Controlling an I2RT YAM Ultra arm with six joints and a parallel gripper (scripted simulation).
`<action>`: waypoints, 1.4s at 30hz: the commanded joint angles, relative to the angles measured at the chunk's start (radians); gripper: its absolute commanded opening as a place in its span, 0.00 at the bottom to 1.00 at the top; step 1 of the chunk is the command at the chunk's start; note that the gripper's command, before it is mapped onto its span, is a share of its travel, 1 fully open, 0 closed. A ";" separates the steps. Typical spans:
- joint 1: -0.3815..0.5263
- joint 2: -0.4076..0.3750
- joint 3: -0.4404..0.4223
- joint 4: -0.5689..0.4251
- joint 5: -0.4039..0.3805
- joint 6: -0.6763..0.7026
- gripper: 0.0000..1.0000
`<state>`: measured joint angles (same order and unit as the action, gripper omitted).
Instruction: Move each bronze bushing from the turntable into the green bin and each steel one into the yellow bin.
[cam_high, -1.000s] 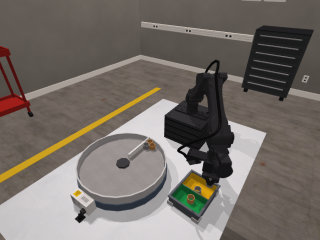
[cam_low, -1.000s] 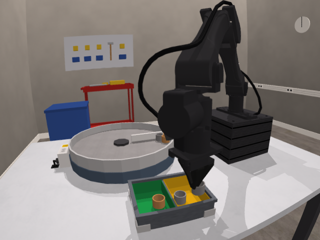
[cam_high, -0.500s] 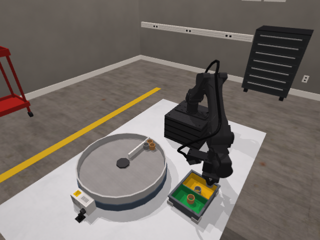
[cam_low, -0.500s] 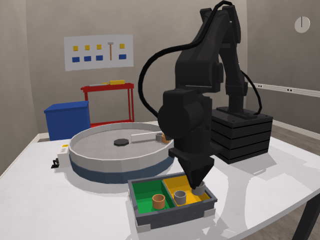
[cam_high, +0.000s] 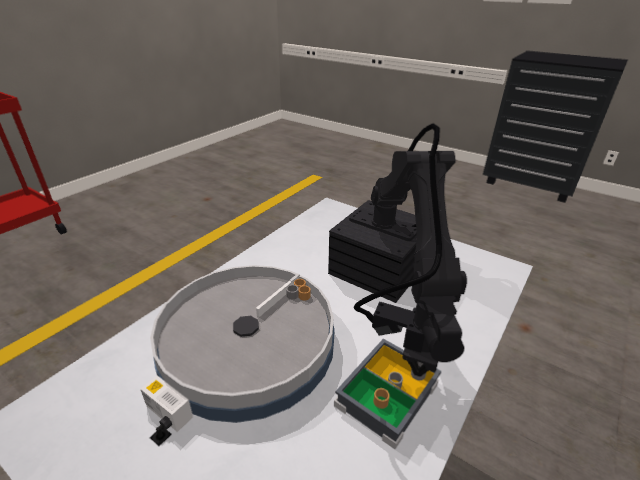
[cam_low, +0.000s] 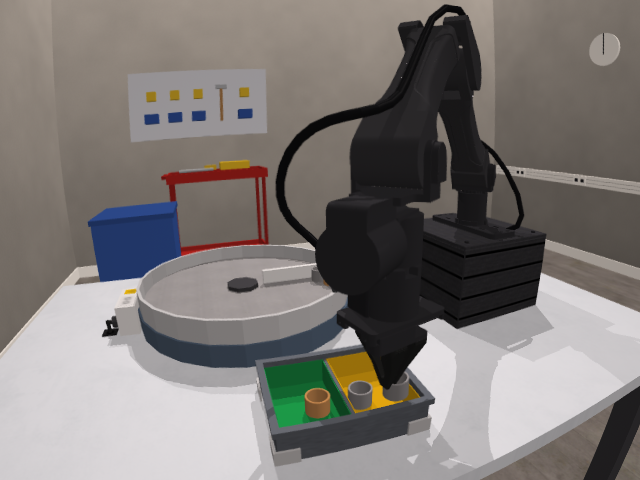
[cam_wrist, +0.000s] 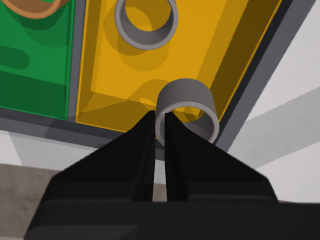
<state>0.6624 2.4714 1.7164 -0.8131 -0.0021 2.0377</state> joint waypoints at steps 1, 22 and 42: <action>-0.010 -0.015 -0.008 0.017 0.015 0.001 0.00; -0.013 0.051 -0.022 0.063 0.014 -0.001 0.00; -0.008 0.039 -0.004 0.063 0.014 -0.002 0.00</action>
<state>0.6605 2.5221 1.7061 -0.7471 -0.0021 2.0377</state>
